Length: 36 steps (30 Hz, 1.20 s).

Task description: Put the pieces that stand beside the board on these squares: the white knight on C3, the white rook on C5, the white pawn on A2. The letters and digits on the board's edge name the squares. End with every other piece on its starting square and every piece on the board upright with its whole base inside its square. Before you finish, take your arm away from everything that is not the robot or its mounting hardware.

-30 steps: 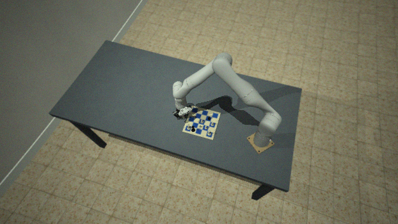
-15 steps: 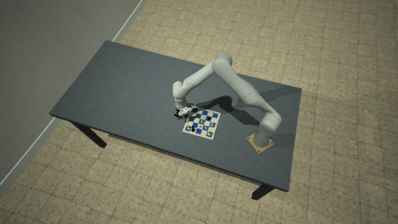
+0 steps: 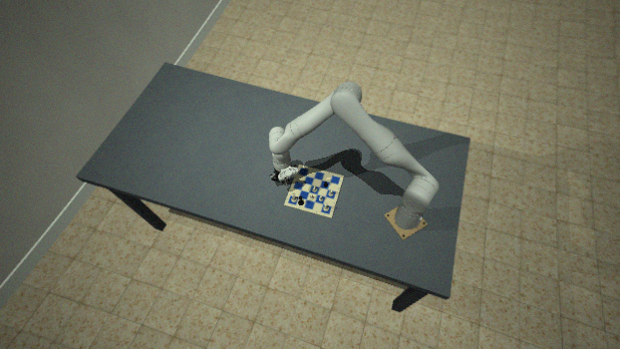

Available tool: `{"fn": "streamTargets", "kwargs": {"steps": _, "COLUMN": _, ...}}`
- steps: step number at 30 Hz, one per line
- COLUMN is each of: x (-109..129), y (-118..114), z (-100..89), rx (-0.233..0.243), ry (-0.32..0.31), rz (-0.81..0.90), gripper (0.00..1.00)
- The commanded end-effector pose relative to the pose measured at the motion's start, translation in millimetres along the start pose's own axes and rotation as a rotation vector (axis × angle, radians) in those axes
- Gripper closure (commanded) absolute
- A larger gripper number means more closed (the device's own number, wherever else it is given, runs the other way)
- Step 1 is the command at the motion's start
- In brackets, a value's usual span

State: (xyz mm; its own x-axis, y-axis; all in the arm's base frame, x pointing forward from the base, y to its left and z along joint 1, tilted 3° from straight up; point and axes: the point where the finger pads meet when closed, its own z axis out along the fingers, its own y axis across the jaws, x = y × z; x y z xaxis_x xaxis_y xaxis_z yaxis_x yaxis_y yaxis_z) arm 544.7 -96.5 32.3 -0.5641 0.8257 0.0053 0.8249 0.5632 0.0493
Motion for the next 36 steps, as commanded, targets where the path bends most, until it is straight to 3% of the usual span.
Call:
{"fn": "streamTargets", "kwargs": {"steps": 1, "x": 0, "y": 0, "z": 0.0, "rx": 0.000, "ry": 0.000, "rz": 0.000, "gripper": 1.00}}
{"fn": "streamTargets", "kwargs": {"steps": 20, "x": 0, "y": 0, "z": -3.8, "rx": 0.000, "ry": 0.000, "rz": 0.000, "gripper": 1.00}}
{"fn": "streamTargets", "kwargs": {"steps": 26, "x": 0, "y": 0, "z": -36.5, "rx": 0.000, "ry": 0.000, "rz": 0.000, "gripper": 1.00}}
{"fn": "streamTargets", "kwargs": {"steps": 28, "x": 0, "y": 0, "z": -36.5, "rx": 0.000, "ry": 0.000, "rz": 0.000, "gripper": 1.00}}
{"fn": "streamTargets", "kwargs": {"steps": 36, "x": 0, "y": 0, "z": -90.3, "rx": 0.000, "ry": 0.000, "rz": 0.000, "gripper": 1.00}}
